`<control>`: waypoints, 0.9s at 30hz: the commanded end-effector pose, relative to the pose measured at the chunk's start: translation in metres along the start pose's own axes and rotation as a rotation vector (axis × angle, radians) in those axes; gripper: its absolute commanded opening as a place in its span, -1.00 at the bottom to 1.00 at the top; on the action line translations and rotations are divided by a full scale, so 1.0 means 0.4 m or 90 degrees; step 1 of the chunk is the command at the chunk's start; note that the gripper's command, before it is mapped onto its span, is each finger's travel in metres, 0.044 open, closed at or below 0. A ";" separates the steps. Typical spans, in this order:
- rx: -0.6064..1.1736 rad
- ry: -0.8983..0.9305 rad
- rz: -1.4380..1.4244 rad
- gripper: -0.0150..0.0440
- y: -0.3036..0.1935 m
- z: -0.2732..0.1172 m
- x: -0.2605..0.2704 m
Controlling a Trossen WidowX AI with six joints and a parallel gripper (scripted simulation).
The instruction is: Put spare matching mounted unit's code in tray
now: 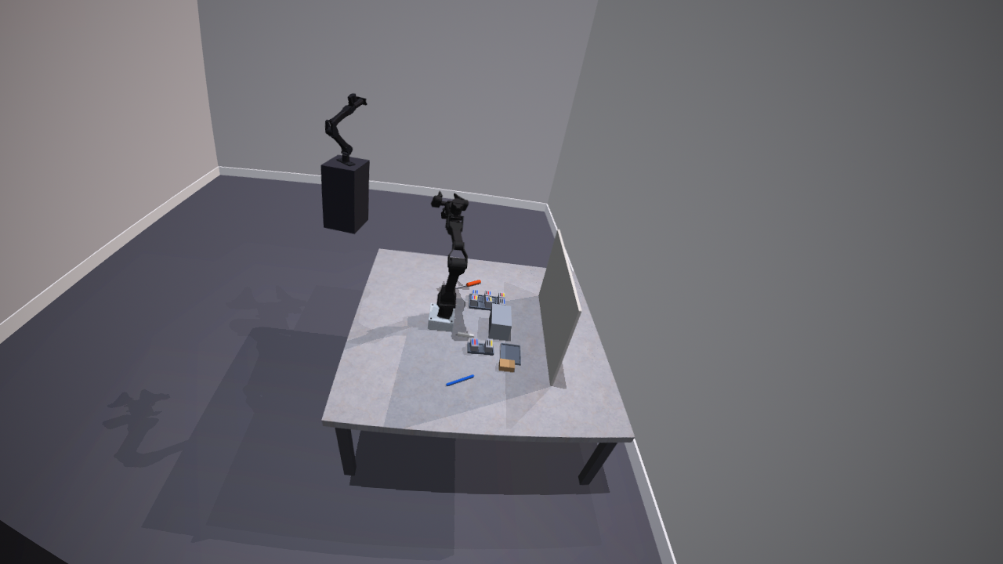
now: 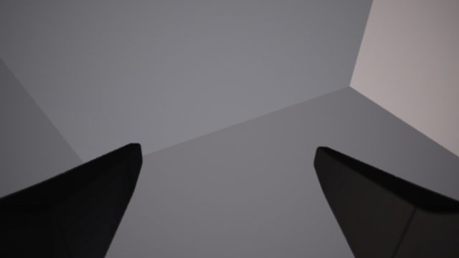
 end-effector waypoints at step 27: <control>-0.107 0.616 0.731 1.00 0.259 -0.231 0.597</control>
Point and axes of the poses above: the point midway between the two fingers, 35 mm back from their tips, its own z axis out along the fingers, its own x axis across the jaws, y = z × x, the point moved 2 cm from there along -z, back along the fingers, and after that the axes turned 13 degrees about -z, right-handed, at the moved point
